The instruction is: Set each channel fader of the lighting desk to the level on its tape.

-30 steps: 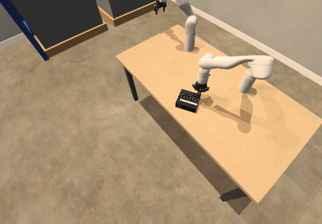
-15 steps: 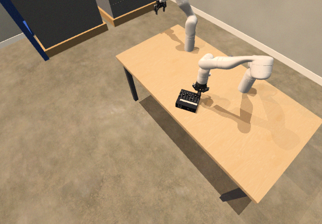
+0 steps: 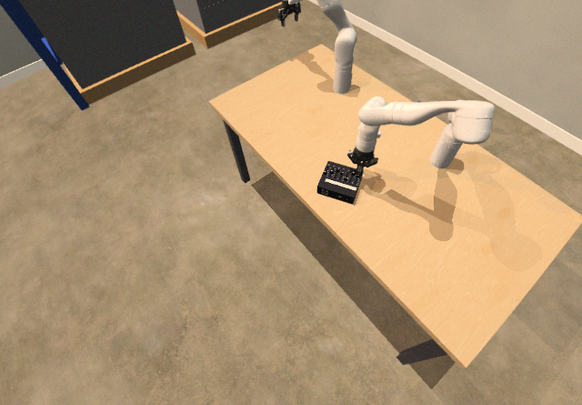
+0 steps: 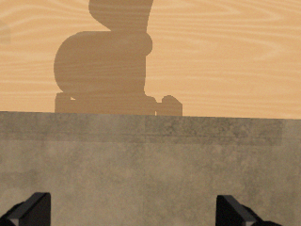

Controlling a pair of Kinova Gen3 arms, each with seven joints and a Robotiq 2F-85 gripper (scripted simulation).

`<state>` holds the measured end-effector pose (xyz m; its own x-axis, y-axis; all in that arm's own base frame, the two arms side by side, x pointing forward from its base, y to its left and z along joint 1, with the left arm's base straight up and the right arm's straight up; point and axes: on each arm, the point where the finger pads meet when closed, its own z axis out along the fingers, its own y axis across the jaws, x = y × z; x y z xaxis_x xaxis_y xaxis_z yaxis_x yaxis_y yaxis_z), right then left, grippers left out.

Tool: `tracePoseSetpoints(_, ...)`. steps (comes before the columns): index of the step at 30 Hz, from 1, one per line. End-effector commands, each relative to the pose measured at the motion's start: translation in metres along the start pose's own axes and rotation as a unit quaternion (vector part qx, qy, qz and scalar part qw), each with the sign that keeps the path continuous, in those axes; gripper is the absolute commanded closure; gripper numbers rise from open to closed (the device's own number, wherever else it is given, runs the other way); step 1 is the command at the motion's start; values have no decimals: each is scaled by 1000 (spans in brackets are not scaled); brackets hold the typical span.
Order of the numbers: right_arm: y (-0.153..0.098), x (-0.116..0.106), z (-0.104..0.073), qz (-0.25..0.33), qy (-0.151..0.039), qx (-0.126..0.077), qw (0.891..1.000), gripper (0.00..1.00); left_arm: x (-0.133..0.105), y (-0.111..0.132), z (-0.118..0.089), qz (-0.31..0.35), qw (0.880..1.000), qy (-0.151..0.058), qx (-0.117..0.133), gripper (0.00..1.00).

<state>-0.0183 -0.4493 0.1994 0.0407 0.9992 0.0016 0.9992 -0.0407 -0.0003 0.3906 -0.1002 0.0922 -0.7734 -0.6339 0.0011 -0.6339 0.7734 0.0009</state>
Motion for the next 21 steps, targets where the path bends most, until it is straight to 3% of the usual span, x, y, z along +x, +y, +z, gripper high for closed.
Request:
tracePoseSetpoints(1, 0, 0, -1, 0, -1, 0, 1000, 2, 0, 0, -1, 0, 1000, -1, 0, 903)
tracePoseSetpoints(21, 0, 0, -1, 0, -1, 0, 1000, 2, 0, 0, -1, 0, 1000, -1, 0, 903)
